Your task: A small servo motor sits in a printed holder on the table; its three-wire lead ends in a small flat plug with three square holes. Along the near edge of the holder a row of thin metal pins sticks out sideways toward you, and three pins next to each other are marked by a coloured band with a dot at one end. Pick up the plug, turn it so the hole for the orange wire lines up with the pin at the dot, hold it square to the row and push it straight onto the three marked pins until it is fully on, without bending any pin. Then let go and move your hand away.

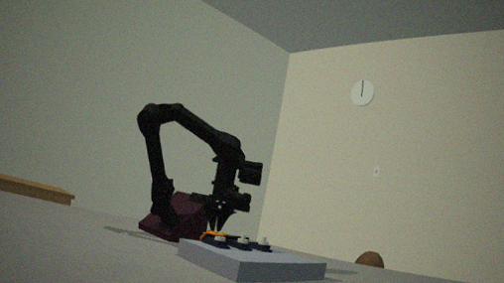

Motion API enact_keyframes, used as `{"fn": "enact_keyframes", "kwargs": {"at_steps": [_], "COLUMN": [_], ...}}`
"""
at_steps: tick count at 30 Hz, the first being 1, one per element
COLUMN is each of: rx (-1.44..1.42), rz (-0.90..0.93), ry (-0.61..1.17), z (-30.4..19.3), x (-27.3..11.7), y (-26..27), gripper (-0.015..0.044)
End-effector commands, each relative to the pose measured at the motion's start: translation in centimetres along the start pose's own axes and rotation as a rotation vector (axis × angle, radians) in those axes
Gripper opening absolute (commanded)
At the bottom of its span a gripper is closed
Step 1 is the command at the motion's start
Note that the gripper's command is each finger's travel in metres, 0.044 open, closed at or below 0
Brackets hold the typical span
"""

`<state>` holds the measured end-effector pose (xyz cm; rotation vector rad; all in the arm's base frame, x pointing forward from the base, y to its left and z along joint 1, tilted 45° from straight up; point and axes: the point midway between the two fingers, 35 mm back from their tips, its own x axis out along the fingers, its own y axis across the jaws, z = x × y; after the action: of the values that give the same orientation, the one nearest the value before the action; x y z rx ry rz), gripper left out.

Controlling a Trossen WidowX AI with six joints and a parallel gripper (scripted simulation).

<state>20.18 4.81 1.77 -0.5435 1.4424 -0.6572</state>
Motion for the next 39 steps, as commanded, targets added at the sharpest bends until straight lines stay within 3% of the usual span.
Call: {"fn": "enact_keyframes", "kwargs": {"at_steps": [1,7,39], "rx": [-0.001,0.0,0.0], "rz": [-0.002,-0.002,-0.002], "ry": [0.002,0.001,0.0], "z": [0.8,2.9,4.9], "x": [0.1,0.0,0.1], "y": [0.0,-0.2,-0.3], "gripper": [0.0,0.0,0.0]}}
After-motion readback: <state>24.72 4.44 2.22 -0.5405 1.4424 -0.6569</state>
